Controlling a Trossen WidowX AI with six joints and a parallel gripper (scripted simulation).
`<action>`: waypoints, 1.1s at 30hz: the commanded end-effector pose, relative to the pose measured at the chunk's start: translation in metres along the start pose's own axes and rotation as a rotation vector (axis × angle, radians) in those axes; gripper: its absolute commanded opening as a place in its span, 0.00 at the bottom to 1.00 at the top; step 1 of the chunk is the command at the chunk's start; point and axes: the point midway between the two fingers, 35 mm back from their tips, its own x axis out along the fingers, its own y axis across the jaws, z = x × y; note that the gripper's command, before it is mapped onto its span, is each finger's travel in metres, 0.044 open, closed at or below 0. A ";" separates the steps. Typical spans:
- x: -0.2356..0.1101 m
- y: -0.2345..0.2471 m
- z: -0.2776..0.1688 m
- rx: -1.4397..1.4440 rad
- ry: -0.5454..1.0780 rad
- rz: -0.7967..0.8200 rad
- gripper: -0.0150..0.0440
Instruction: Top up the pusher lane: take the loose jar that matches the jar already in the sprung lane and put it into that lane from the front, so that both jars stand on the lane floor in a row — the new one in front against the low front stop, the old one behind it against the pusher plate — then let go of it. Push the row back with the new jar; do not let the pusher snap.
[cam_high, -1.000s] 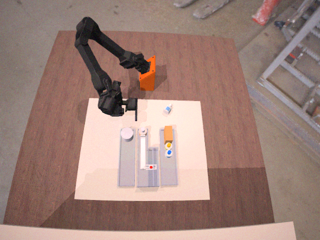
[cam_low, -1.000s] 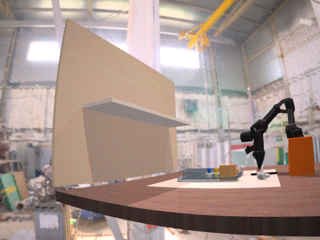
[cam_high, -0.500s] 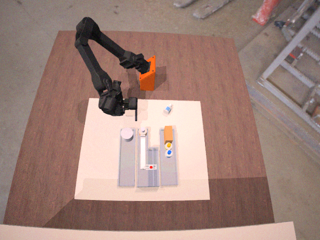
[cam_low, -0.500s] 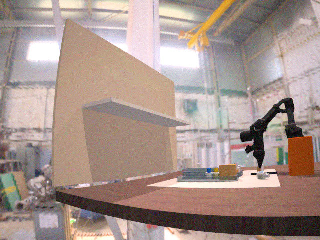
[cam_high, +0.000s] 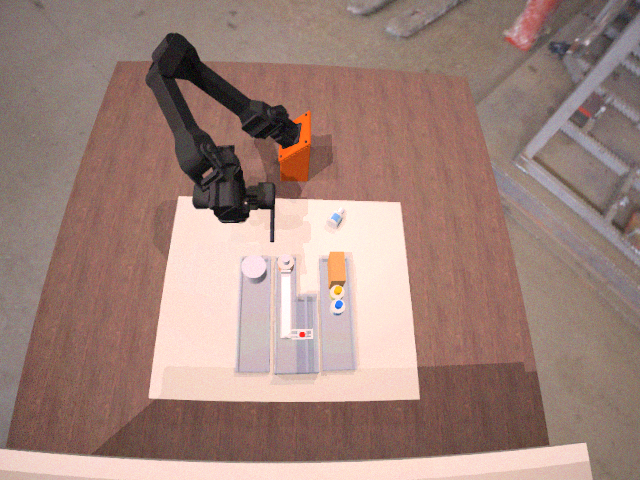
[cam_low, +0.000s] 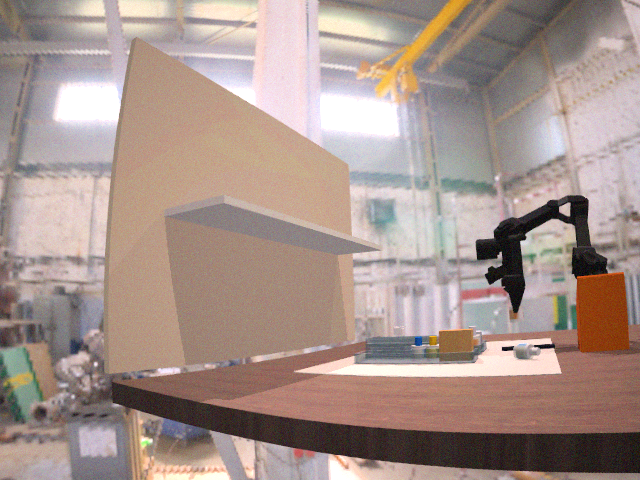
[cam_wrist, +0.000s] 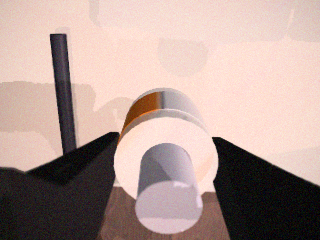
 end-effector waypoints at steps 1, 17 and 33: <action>-0.022 -0.002 0.000 0.012 -0.007 -0.002 0.25; -0.023 0.029 0.025 0.006 -0.008 -0.006 0.25; 0.004 0.091 0.057 -0.004 -0.009 -0.005 0.25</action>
